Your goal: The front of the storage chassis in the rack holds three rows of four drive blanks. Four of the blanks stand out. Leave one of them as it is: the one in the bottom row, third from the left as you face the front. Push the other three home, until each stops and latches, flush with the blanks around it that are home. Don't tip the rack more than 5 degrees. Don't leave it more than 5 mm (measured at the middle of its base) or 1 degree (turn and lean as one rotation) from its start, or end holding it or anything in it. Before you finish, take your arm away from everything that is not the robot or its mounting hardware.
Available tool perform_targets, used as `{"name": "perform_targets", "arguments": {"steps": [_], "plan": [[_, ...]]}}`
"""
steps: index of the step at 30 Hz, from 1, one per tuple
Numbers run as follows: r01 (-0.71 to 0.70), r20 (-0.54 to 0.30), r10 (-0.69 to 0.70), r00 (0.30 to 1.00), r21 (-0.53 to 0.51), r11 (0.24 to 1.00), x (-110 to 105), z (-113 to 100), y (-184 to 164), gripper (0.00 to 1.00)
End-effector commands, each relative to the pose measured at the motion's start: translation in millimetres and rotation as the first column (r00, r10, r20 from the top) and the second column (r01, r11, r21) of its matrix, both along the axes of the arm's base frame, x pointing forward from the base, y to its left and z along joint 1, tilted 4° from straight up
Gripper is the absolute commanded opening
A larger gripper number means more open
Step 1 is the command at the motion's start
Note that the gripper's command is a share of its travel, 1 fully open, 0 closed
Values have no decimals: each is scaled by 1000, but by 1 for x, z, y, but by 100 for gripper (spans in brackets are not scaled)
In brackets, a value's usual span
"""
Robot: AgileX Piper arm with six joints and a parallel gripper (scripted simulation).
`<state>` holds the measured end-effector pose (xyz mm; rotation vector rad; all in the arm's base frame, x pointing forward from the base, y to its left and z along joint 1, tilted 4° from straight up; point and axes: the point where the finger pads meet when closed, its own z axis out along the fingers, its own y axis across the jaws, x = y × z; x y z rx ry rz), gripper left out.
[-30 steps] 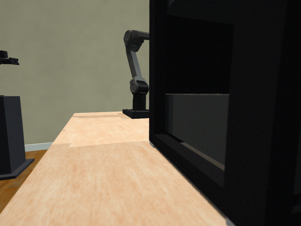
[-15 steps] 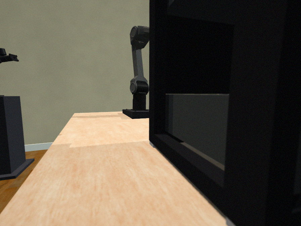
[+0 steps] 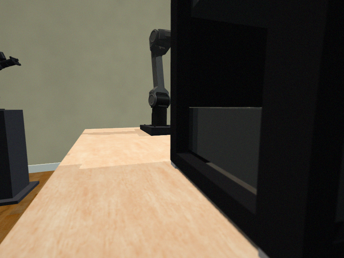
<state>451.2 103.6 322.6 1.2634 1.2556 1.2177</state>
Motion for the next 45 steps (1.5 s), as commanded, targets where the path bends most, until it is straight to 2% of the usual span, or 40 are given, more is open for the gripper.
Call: {"name": "perform_targets", "arguments": {"steps": [1, 45], "plan": [[0, 4, 0, 1000, 2, 1000, 0, 2, 0, 0], [0, 4, 0, 1000, 2, 1000, 29, -2, 1, 0]]}}
